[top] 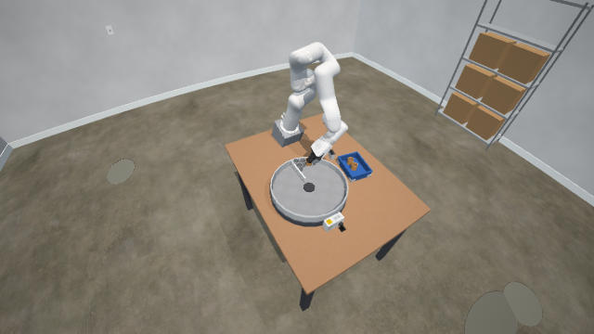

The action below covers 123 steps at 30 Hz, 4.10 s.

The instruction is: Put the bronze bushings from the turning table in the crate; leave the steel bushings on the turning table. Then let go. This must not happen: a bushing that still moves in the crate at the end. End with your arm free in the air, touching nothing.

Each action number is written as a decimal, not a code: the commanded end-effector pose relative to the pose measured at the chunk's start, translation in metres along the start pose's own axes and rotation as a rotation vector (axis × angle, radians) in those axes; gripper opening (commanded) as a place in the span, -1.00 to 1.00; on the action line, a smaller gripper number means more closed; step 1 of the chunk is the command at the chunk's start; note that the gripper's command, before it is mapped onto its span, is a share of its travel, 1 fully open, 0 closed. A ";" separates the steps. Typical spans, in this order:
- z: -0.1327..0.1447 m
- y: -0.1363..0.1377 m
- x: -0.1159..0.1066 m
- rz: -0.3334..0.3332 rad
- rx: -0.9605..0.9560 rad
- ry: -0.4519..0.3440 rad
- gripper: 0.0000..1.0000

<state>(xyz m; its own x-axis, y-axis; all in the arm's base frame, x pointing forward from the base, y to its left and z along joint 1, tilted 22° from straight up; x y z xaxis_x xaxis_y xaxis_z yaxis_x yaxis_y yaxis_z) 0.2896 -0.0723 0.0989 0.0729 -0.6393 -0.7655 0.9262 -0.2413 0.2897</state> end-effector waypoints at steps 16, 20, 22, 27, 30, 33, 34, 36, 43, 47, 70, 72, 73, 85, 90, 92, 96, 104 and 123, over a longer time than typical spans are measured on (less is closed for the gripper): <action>0.000 0.000 0.000 0.000 0.000 0.001 -1.00; 0.002 0.000 -0.003 0.000 0.000 0.001 -1.00; 0.002 0.000 -0.003 0.000 0.000 0.001 -1.00; 0.012 -0.002 -0.015 0.000 0.000 0.001 -1.00; 0.021 -0.003 -0.025 0.000 0.000 0.001 -1.00; 0.030 -0.004 -0.036 0.000 0.000 0.001 -1.00; 0.033 -0.005 -0.040 0.000 0.000 0.001 -1.00; 0.037 -0.005 -0.045 0.000 0.000 0.001 -1.00; 0.043 -0.006 -0.052 0.000 0.000 0.001 -1.00; 0.043 -0.006 -0.052 0.000 0.000 0.001 -1.00; 0.017 0.016 -0.077 0.000 0.000 0.001 -1.00; 0.011 0.021 -0.082 0.000 0.000 0.001 -1.00; 0.011 0.021 -0.082 0.000 0.000 0.001 -1.00; -0.060 0.080 -0.149 0.000 0.000 0.001 -1.00; -0.077 0.095 -0.165 0.000 0.000 0.001 -1.00; -0.090 0.106 -0.177 0.000 0.000 0.001 -1.00; -0.113 0.125 -0.198 0.000 0.000 0.001 -1.00; -0.142 0.149 -0.225 0.000 0.000 0.001 -1.00; -0.150 0.156 -0.232 0.000 0.000 0.001 -1.00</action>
<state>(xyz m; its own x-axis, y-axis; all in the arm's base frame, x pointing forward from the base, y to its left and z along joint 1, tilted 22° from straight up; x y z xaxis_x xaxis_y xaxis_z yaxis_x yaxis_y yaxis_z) 0.4716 0.1475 0.2339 0.0699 -0.6407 -0.7646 0.9270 -0.2415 0.2870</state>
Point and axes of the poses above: the point where the finger pads meet when closed, its own x axis out along the fingers, its own y axis across the jaws, z = x × y, the point moved 1 cm from there along -x, back along the fingers, and after that the axes turned 8 degrees about -x, right-handed, at the moved point
